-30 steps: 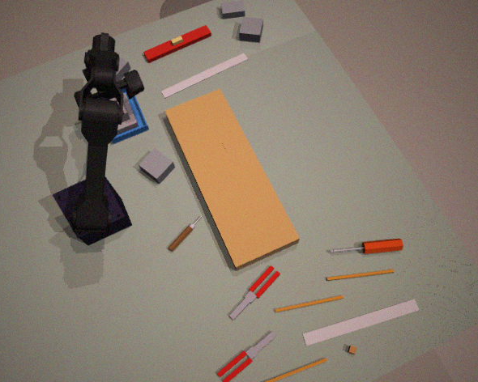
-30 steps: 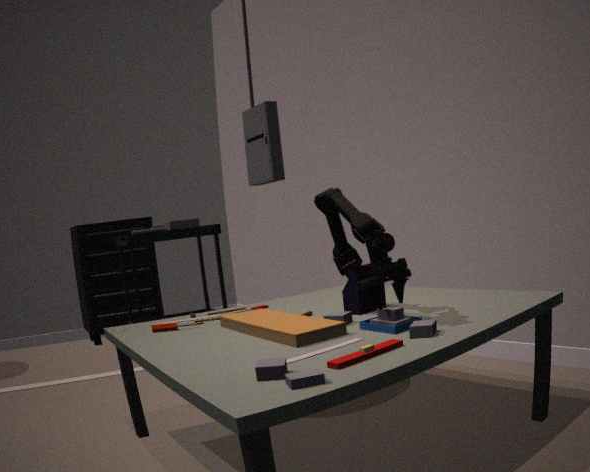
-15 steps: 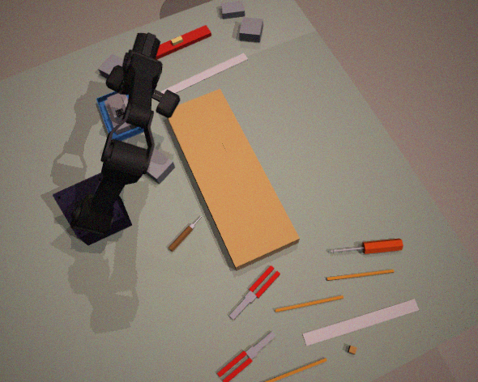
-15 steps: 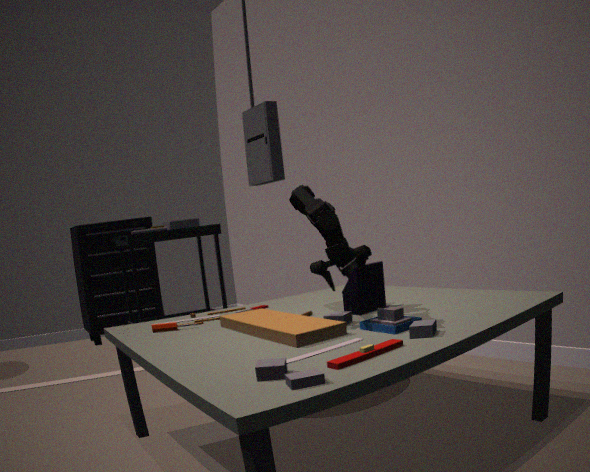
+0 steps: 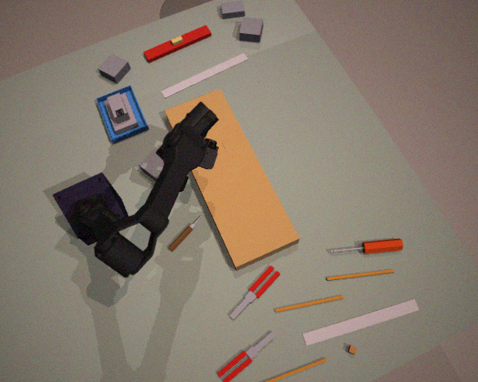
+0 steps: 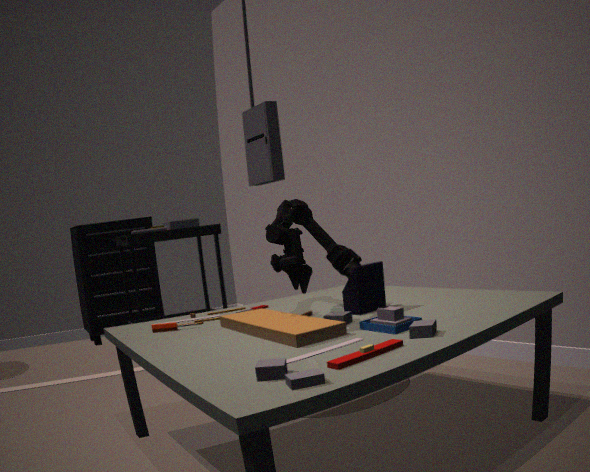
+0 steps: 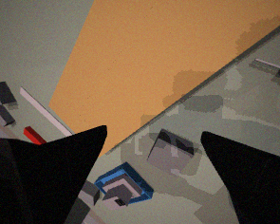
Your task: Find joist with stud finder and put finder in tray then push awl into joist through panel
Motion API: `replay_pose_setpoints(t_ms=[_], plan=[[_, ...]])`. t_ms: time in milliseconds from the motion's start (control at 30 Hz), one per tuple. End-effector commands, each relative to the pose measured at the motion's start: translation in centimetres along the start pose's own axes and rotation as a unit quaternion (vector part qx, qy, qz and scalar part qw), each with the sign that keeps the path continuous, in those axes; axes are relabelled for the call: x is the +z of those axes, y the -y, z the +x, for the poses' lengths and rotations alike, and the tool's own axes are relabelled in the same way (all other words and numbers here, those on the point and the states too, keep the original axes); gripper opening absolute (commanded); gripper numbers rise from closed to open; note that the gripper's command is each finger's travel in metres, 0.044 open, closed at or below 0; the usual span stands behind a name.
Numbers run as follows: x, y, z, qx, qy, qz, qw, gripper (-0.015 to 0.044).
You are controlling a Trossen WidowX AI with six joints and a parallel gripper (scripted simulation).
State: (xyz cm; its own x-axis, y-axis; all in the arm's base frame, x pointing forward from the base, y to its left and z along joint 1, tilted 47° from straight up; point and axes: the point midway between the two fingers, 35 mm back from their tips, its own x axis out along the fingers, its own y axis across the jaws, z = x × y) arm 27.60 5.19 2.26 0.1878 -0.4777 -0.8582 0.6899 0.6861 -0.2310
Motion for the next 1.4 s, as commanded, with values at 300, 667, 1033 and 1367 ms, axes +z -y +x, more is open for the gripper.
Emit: replay_pose_setpoints(t_ms=[300,667,1033,1367], plan=[[4.8,17.8,-0.3,-0.016,0.110,0.680,0.725,0.0440],[4.1,21.6,-0.2,-0.008,0.145,0.795,0.588,0.0440],[3.7,21.2,0.0,-0.008,0.145,0.795,0.588,0.0440],[3.5,20.9,0.5,-0.009,0.144,0.796,0.588,0.0440]])
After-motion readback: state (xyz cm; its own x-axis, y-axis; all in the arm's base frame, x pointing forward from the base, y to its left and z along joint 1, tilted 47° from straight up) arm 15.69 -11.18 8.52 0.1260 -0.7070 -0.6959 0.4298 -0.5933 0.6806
